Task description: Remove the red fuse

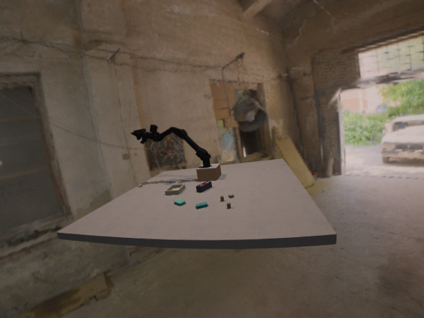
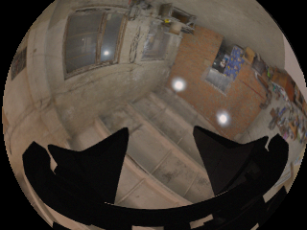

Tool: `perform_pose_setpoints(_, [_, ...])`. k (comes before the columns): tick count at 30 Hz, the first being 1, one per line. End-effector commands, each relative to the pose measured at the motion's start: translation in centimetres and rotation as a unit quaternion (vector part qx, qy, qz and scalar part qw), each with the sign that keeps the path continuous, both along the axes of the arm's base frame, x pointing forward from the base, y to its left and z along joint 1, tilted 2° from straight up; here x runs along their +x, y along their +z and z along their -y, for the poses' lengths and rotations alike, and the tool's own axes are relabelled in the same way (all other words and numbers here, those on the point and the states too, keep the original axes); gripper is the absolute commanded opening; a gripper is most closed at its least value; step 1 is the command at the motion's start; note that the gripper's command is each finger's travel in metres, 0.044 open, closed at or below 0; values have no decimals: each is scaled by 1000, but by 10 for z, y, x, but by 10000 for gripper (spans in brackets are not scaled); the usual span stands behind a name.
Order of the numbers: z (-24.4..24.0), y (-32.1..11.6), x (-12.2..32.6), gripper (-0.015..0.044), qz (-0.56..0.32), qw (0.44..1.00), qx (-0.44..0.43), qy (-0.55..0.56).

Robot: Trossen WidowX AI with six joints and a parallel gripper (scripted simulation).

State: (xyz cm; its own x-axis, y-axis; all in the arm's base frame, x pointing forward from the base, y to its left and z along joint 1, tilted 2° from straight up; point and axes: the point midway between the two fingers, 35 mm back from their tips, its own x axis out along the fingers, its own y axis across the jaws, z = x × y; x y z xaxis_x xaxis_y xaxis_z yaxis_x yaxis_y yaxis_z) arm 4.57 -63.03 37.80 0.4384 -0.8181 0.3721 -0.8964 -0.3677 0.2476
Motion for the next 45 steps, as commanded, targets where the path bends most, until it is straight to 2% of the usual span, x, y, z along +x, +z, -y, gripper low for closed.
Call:
perform_pose_setpoints(1, [0, -1, 3, 313, -1, 1000, 2, 1])
perform_pose_setpoints(10, [-22, -48, 135, 77, -45, 992, 91, 72])
perform_pose_setpoints(11, [-27, -55, 151, 68, -53, 990, 102, 81])
perform_pose_setpoints(21, [-119, -124, 297, 68, -163, 950, 196, 179])
perform_pose_setpoints(29, [-229, -182, 377, 68, -277, 893, 243, 259])
perform_pose_setpoints(37, [-358, -238, 417, 68, -409, 807, 260, 339])
perform_pose_setpoints(45, [-491, -289, 409, 68, -547, 689, 240, 410])
